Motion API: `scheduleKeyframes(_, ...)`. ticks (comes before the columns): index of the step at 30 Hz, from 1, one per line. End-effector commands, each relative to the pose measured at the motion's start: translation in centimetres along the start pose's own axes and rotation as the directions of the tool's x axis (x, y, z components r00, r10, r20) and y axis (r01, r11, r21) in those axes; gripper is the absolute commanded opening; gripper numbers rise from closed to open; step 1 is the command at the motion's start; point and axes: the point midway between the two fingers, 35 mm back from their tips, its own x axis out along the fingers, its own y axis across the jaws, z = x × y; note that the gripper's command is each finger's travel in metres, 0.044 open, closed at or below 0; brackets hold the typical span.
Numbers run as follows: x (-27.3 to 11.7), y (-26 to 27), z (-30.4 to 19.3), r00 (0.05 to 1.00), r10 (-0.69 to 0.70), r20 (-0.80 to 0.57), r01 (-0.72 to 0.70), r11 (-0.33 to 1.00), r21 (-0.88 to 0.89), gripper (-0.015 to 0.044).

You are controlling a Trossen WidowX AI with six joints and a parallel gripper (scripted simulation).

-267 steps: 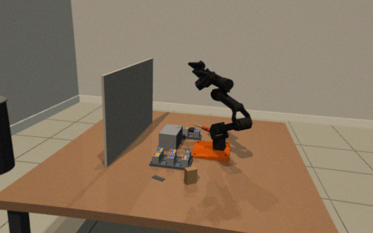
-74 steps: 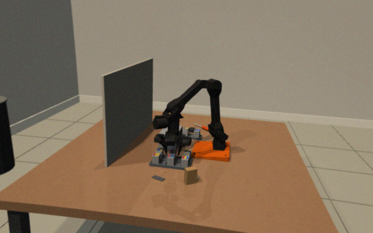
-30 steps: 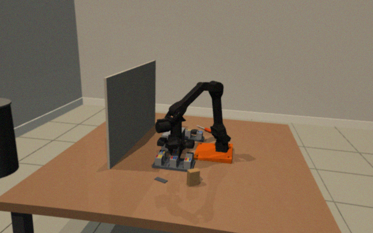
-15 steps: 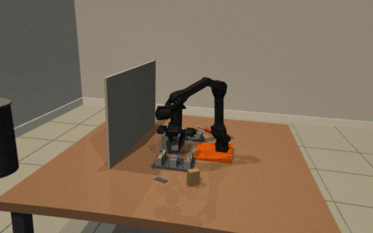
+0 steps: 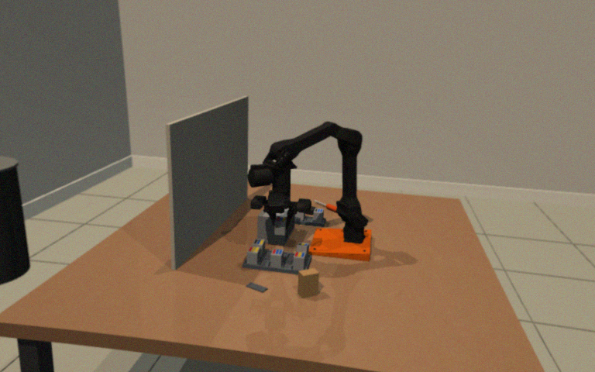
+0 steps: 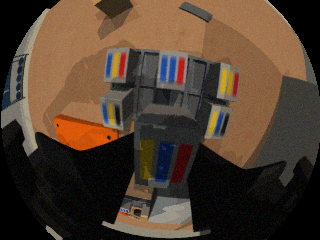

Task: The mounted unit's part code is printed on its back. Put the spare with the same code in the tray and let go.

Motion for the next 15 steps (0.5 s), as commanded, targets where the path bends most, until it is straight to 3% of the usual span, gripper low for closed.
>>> scheduleKeyframes(1,-2.3,-0.1,-0.1,1.000,-0.015,0.009,0.015,1.000,0.002,0.0000)
scheduleKeyframes(9,-6.0,0.3,-0.7,1.000,-0.020,0.010,0.020,1.000,0.005,0.0000)
scheduleKeyframes(15,-6.3,0.3,-0.8,1.000,-0.020,0.011,0.020,1.000,0.005,0.0000)
